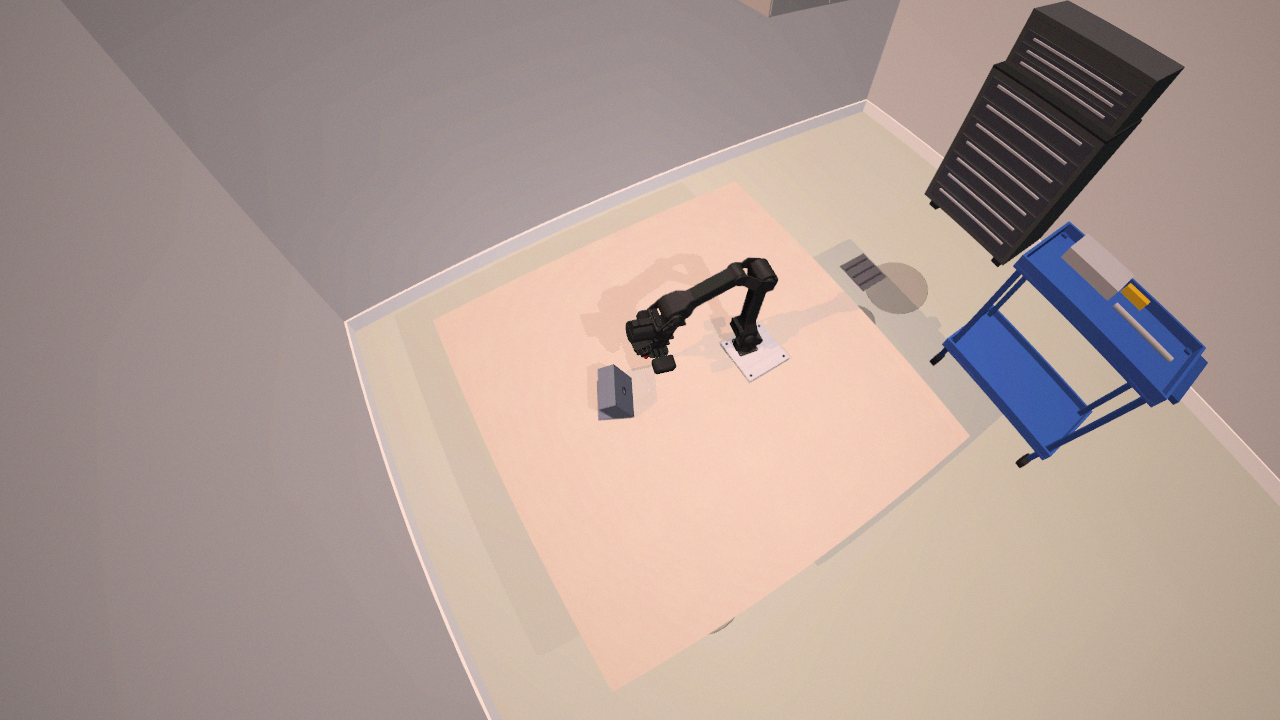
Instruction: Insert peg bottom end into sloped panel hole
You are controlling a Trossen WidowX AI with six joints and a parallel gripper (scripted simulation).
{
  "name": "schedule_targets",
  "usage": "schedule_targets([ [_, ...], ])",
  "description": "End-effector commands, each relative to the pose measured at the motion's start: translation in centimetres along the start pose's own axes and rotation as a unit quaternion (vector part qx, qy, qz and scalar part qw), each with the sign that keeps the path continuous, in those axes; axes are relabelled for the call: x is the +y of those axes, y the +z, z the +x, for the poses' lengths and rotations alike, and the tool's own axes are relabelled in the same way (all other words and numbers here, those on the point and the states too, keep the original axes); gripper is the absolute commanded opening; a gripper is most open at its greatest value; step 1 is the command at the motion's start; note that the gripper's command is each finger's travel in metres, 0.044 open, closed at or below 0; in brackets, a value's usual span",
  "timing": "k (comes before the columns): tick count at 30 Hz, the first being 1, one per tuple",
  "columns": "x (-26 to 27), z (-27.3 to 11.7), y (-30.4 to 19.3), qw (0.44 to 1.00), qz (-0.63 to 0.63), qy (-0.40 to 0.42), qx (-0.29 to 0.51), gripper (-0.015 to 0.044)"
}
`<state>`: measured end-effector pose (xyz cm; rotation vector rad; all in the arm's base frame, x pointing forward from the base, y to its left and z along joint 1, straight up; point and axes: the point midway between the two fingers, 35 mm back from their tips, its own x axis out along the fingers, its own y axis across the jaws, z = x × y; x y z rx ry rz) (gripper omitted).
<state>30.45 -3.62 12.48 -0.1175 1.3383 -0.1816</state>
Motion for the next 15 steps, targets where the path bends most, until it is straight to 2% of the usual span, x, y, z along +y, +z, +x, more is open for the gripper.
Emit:
schedule_targets([
  [1,0.3,-0.2,0.2,1.000,0.002,-0.007,-0.017,0.0000],
  [15,1.4,0.0,0.4,0.998,0.005,-0.025,-0.055,0.0000],
])
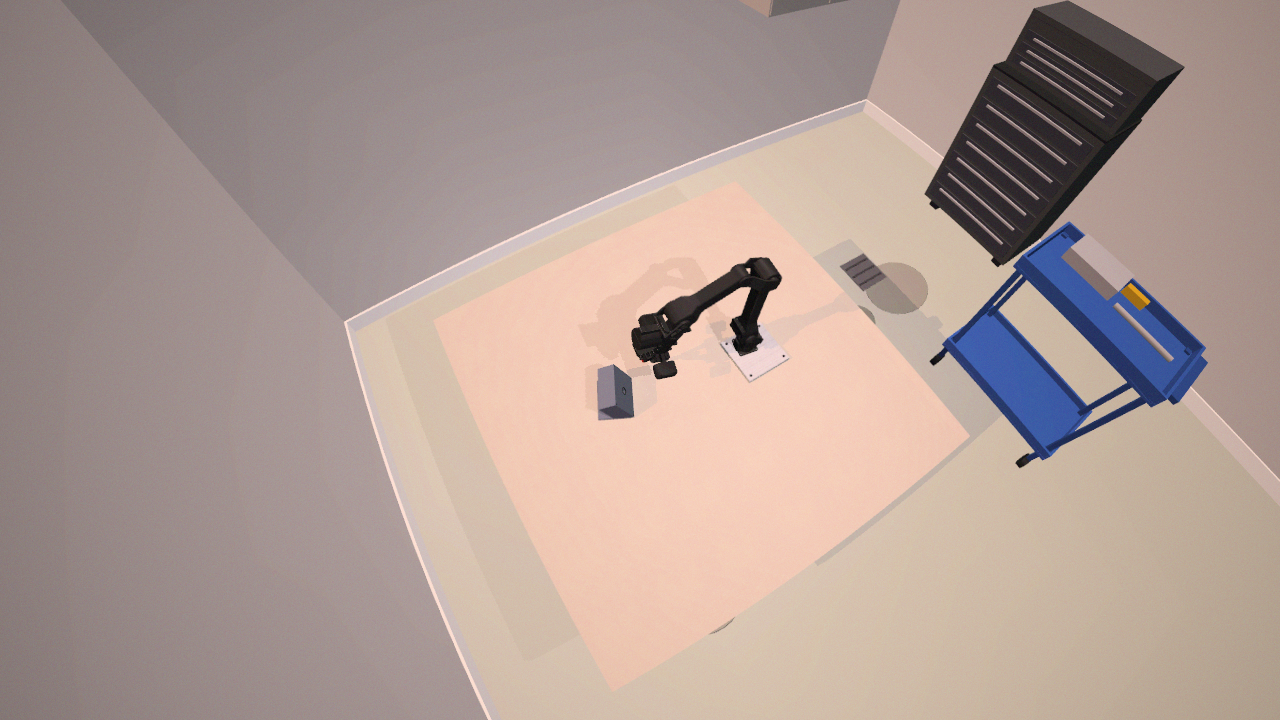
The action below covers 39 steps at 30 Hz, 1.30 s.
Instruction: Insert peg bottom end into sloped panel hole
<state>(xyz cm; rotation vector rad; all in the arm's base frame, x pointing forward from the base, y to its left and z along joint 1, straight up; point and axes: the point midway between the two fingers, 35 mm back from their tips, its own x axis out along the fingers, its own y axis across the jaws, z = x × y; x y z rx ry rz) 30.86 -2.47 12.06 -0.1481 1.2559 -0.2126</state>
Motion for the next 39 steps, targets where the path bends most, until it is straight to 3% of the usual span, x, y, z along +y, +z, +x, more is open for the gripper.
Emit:
schedule_targets([
  [1,0.3,-0.3,0.2,1.000,0.003,-0.006,-0.018,0.0000],
  [39,3.4,-0.4,0.3,0.991,0.025,-0.034,-0.128,0.0000],
])
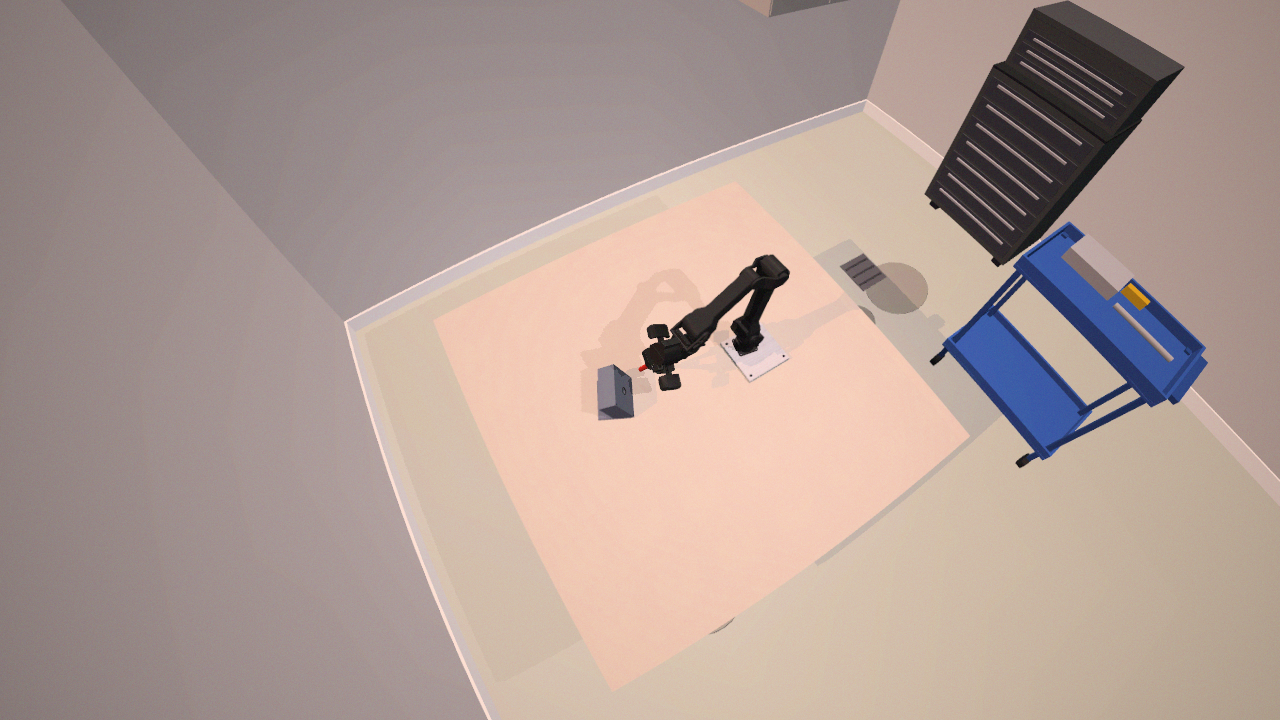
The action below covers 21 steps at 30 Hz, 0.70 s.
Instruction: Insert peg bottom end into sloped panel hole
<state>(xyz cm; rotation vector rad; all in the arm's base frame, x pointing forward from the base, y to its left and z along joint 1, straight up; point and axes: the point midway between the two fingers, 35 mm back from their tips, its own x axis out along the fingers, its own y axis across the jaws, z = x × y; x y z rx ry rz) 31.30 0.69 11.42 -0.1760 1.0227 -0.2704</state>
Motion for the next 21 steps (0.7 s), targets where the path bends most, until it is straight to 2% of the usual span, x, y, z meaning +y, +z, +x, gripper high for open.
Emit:
schedule_targets([
  [1,0.2,-0.4,0.2,1.000,0.007,-0.002,-0.018,0.0000],
  [21,1.8,-0.9,-0.1,0.997,0.027,-0.005,-0.077,0.0000],
])
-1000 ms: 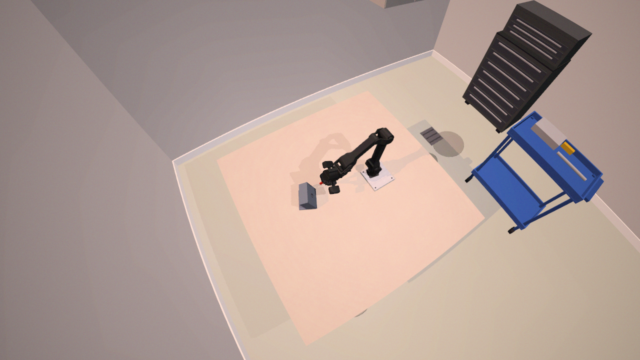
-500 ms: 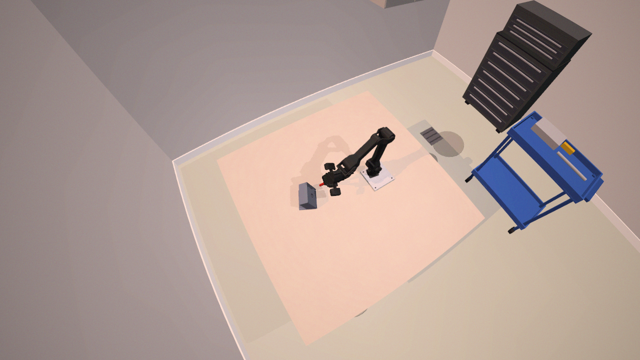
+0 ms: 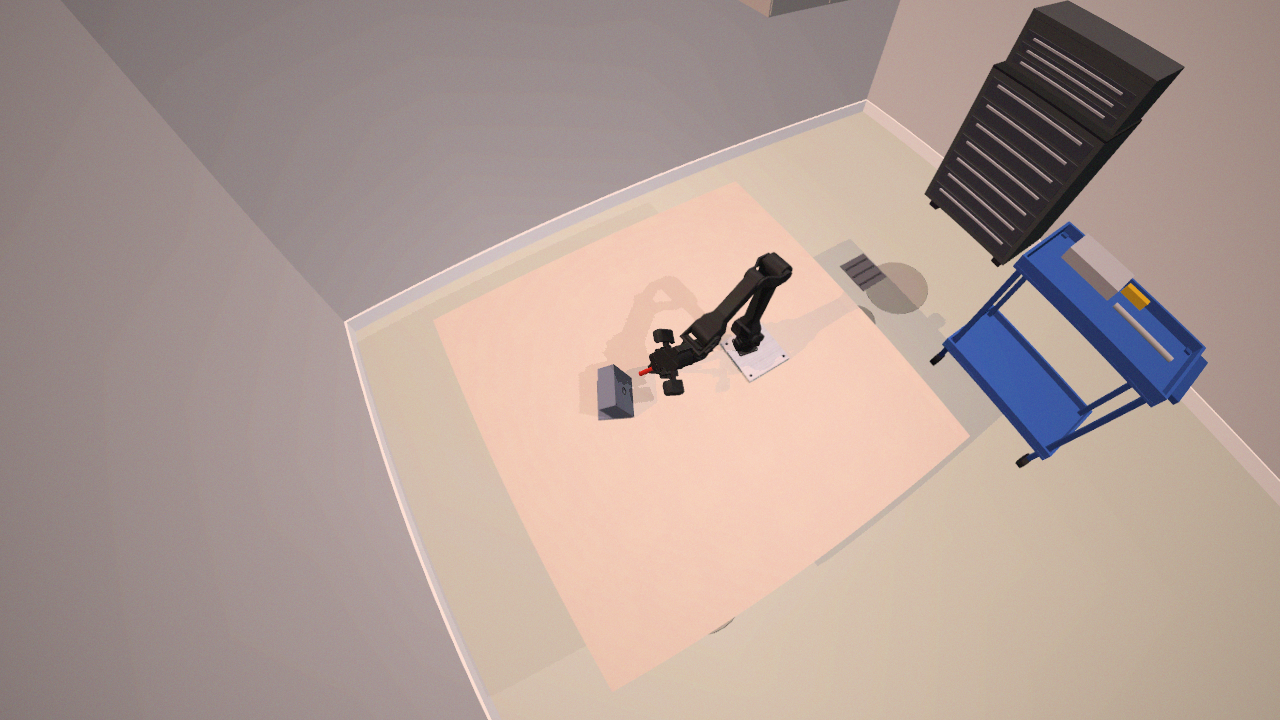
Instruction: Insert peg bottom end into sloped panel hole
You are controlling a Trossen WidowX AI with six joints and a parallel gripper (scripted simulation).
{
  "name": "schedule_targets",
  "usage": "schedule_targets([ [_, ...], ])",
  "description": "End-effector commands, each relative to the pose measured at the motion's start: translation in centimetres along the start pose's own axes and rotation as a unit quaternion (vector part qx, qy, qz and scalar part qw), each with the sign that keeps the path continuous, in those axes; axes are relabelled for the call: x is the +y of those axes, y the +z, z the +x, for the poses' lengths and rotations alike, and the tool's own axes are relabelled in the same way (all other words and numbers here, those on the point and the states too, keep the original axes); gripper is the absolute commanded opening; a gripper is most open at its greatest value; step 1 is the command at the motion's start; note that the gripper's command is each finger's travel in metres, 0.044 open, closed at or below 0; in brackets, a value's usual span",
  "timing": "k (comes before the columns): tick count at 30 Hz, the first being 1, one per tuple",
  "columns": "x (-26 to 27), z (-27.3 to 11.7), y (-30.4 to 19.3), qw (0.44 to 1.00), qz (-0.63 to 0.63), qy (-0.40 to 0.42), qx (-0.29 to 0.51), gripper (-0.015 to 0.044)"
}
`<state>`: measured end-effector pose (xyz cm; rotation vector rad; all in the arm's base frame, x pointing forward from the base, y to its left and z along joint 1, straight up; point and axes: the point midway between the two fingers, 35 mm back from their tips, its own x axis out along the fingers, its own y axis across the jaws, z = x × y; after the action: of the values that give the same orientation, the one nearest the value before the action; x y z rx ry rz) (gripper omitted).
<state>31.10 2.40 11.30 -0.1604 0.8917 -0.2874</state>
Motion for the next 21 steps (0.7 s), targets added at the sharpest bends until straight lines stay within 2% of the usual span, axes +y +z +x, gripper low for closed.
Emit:
schedule_targets([
  [1,0.2,-0.4,0.1,1.000,0.009,0.000,-0.018,0.0000],
  [21,1.6,-1.2,-0.3,0.996,0.036,0.004,-0.076,0.0000],
])
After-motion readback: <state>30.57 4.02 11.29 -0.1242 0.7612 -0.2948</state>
